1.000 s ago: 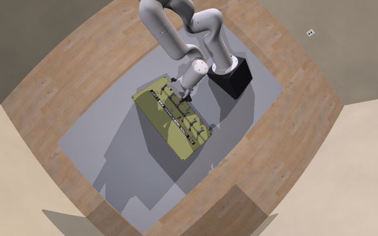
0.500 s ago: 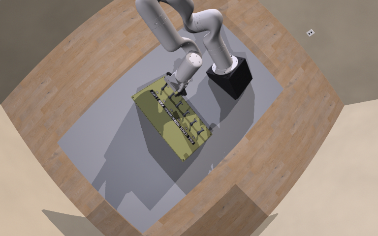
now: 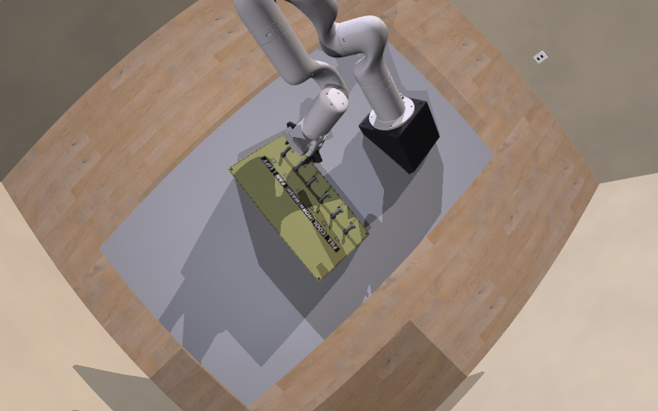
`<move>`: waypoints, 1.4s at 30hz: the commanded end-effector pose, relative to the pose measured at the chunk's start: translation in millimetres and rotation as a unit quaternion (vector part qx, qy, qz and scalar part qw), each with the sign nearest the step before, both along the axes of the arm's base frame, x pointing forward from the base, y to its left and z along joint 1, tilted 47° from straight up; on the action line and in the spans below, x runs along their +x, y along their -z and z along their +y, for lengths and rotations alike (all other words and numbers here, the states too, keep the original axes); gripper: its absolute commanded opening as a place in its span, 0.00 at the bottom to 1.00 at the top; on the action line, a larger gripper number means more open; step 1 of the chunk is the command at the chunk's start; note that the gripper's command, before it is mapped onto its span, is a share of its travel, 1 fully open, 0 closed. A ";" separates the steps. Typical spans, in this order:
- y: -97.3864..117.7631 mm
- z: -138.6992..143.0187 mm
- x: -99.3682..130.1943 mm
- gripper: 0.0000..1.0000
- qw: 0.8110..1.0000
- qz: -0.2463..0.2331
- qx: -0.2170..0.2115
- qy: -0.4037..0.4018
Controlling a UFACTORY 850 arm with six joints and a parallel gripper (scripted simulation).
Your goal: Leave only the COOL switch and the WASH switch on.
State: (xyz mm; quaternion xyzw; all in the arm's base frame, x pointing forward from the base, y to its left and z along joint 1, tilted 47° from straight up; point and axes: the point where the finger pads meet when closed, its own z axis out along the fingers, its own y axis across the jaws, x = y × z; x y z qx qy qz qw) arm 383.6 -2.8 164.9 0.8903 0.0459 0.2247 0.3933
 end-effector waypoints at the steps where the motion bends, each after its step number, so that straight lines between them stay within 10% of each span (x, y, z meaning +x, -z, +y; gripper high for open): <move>1: -0.4 0.4 0.5 1.00 1.000 -0.001 0.000 0.000; 42: -0.5 0.3 0.5 1.00 1.000 -0.001 0.000 0.000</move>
